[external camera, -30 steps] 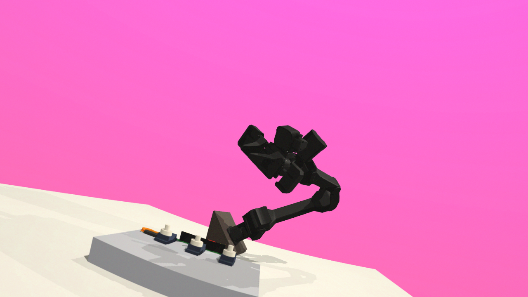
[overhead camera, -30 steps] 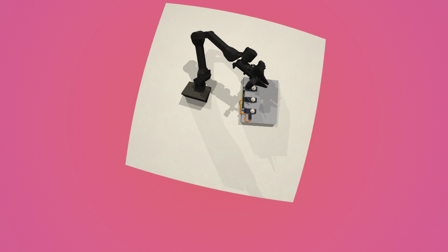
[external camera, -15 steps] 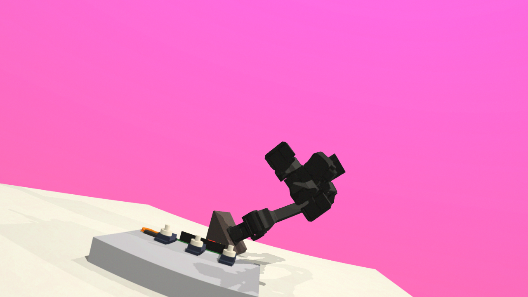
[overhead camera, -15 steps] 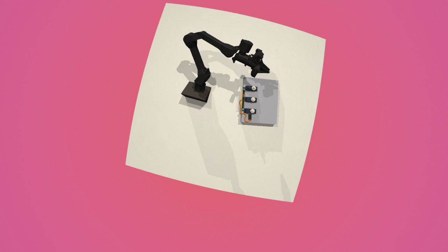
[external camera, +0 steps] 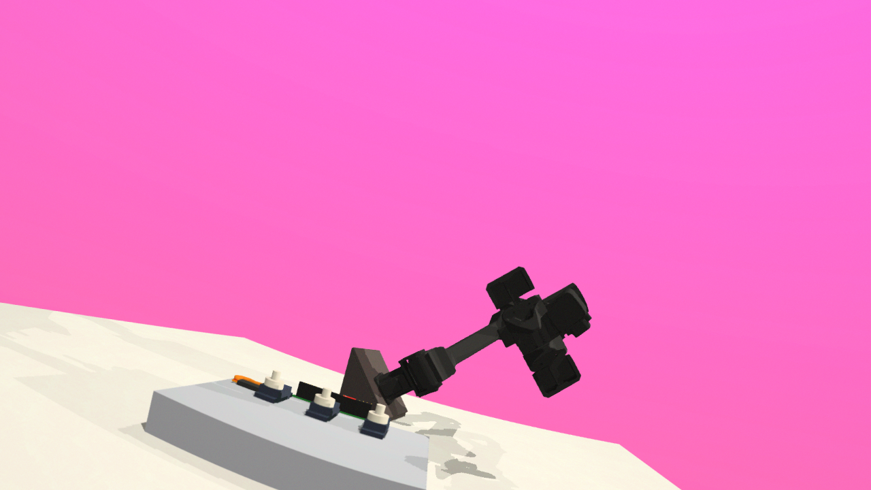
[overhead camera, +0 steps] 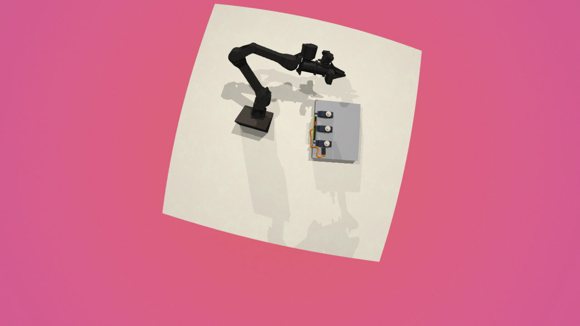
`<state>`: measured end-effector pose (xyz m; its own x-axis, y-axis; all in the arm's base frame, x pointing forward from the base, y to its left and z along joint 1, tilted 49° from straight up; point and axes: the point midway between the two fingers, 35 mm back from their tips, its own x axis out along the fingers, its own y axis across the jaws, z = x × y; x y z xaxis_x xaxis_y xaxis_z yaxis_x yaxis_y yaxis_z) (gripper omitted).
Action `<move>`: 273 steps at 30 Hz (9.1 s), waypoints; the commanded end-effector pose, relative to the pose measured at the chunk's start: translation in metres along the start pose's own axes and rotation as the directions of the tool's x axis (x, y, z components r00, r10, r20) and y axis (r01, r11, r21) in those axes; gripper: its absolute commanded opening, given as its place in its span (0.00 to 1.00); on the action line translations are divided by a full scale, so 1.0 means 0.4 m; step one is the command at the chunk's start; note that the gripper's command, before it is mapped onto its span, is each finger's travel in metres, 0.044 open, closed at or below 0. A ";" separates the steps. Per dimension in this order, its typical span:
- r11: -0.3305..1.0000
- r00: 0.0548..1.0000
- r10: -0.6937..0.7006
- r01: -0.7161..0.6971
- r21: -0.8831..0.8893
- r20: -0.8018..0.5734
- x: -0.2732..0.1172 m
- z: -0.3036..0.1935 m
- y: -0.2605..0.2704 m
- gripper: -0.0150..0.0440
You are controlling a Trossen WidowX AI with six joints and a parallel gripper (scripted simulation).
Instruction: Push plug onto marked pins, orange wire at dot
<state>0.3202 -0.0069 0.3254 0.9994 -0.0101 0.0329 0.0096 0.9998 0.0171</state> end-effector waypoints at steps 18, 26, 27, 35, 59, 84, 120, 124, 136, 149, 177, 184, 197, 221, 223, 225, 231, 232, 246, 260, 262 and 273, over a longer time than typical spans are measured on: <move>0.985 0.900 0.011 0.065 0.159 -0.435 0.143 -0.195 -0.083 0.45; 0.956 0.800 0.034 0.148 0.252 -0.599 0.178 -0.291 -0.136 0.45; 0.951 0.786 0.038 0.161 0.263 -0.617 0.181 -0.303 -0.143 0.45; 0.895 0.661 0.086 0.277 0.349 -0.745 0.195 -0.399 -0.197 0.45; 0.545 0.287 0.366 0.705 0.454 -0.885 0.150 -0.657 -0.343 0.45; 0.017 0.135 0.716 0.978 0.210 -0.685 0.043 -0.845 -0.447 0.45; 0.014 0.135 0.718 0.978 0.209 -0.683 0.057 -0.913 -0.377 0.25; 0.014 0.135 0.717 0.978 0.209 -0.684 0.055 -0.896 -0.396 0.25; 0.015 0.134 0.717 0.978 0.208 -0.684 0.037 -0.815 -0.481 0.25; -0.191 0.133 0.717 0.981 -0.009 -0.684 -0.020 -0.759 -0.451 0.25; -0.639 0.130 0.719 0.507 -0.578 -0.682 -0.218 -0.642 -0.314 0.25; -0.683 0.129 0.720 0.306 -0.664 -0.681 -0.271 -0.625 -0.270 0.25; -0.691 0.128 0.721 0.074 -0.719 -0.681 -0.325 -0.628 -0.207 0.25; -0.690 0.130 0.722 0.076 -0.719 -0.679 -0.234 -0.656 -0.152 0.25; -0.690 0.130 0.722 0.076 -0.719 -0.679 -0.232 -0.656 -0.152 0.25; -0.690 0.130 0.722 0.076 -0.719 -0.679 -0.228 -0.656 -0.153 0.25; -0.690 0.130 0.722 0.076 -0.719 -0.679 -0.219 -0.658 -0.157 0.25; -0.690 0.130 0.722 0.076 -0.719 -0.679 -0.220 -0.658 -0.157 0.25; -0.691 0.130 0.722 0.077 -0.719 -0.680 -0.206 -0.656 -0.158 0.25; -0.691 0.130 0.722 0.077 -0.719 -0.679 -0.184 -0.650 -0.157 0.25; -0.691 0.130 0.722 0.077 -0.719 -0.679 -0.181 -0.649 -0.156 0.25; -0.690 0.131 0.722 0.077 -0.719 -0.679 -0.176 -0.656 -0.154 0.34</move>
<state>0.2555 -0.0636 0.0605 0.1500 0.7320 -0.6646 0.0871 -0.6793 -0.7286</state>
